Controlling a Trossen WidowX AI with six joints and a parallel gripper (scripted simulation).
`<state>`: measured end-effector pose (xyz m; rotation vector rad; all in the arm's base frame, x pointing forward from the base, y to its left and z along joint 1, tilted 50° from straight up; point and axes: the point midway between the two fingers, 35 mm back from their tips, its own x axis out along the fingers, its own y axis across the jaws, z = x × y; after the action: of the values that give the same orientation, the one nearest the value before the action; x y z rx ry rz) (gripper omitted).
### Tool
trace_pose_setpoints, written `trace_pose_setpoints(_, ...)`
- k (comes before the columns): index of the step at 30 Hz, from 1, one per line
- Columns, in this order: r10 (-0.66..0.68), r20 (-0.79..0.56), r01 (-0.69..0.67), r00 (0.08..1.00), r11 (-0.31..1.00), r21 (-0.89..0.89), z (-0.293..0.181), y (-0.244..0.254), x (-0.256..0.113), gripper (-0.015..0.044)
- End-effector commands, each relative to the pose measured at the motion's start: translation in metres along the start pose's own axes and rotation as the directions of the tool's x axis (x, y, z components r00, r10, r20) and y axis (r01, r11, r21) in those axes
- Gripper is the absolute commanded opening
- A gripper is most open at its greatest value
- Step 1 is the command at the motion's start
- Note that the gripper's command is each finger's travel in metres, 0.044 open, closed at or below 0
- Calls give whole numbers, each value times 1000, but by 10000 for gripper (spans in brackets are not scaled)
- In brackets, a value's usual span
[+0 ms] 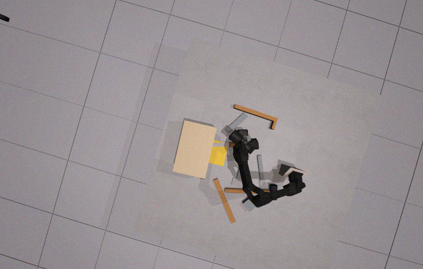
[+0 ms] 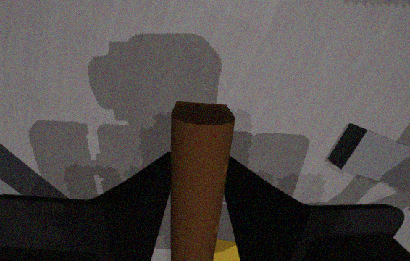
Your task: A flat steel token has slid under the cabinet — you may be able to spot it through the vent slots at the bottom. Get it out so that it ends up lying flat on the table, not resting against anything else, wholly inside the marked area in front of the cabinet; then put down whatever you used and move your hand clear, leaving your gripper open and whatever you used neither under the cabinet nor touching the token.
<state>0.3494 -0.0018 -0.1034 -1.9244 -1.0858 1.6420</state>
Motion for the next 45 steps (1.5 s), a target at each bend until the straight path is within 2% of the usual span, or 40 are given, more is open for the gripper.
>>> trace_pose_setpoints(1,2,-5,-2,1000,1000,-2,-8,1,0,0)
trace_pose_setpoints(45,2,-6,-2,1000,1000,-3,-55,3,-1,0)
